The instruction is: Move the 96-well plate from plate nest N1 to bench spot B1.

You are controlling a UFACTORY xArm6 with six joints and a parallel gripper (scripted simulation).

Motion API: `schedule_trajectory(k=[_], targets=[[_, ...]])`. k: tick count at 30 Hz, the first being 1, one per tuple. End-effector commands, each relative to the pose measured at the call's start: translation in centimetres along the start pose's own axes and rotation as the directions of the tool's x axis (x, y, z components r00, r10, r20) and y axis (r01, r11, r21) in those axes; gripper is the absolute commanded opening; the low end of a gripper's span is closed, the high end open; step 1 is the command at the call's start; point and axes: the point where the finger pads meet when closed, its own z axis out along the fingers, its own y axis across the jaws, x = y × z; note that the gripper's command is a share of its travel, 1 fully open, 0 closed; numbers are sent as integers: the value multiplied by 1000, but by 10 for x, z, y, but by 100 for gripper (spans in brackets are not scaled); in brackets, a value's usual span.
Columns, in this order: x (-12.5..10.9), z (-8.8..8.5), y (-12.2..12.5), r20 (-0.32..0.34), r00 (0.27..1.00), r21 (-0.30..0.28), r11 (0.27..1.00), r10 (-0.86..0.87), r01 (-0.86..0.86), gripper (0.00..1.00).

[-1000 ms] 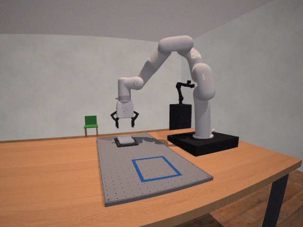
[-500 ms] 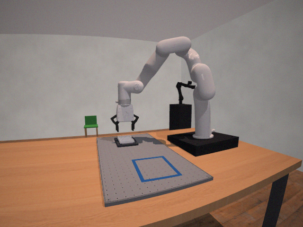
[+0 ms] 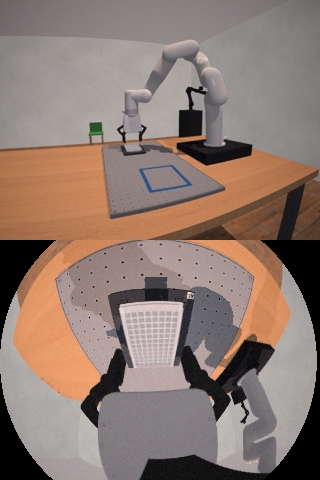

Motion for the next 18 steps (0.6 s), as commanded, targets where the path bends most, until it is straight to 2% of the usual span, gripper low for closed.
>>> schedule_trajectory(k=[1, 18], targets=[[1, 5, -2, -2, 1000, 4, 1000, 0, 0, 100], [1, 9, -2, -2, 1000, 4, 1000, 0, 0, 100]])
